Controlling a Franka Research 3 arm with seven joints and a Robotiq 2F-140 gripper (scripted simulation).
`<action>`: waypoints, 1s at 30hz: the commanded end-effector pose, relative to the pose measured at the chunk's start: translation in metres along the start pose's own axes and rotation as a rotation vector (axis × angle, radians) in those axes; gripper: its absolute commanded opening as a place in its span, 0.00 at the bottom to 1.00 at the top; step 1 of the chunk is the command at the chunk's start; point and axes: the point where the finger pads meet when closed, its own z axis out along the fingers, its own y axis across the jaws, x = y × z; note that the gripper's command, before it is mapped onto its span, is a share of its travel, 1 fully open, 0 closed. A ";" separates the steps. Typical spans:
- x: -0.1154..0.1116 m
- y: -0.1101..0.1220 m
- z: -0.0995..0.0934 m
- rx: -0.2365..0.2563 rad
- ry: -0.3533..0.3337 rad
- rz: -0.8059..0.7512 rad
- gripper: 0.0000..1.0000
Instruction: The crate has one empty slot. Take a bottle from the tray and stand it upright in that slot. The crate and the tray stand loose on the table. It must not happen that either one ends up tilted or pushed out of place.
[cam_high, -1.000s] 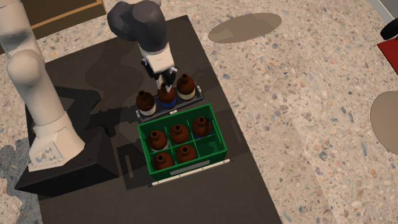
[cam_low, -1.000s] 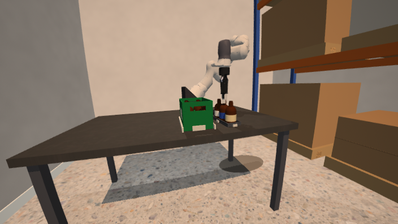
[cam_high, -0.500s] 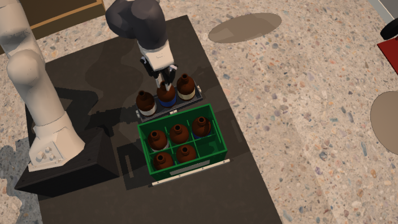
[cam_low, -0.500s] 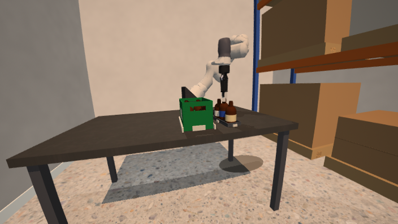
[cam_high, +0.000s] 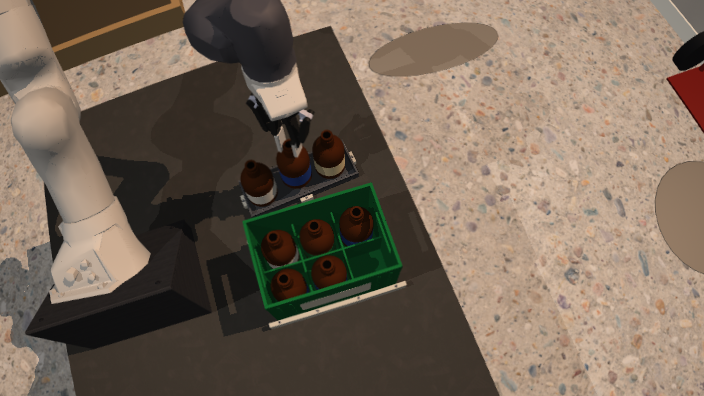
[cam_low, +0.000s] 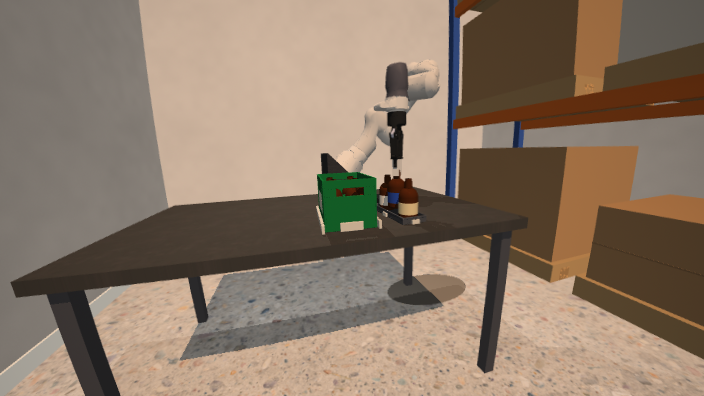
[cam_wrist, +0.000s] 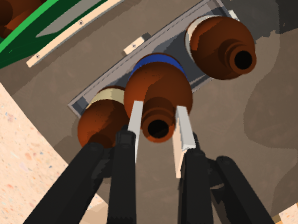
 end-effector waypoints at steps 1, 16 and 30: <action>0.000 0.000 -0.006 0.000 -0.002 0.012 0.00; 0.000 0.000 -0.010 0.000 -0.002 0.012 0.00; 0.000 0.000 -0.010 0.000 -0.002 0.012 0.00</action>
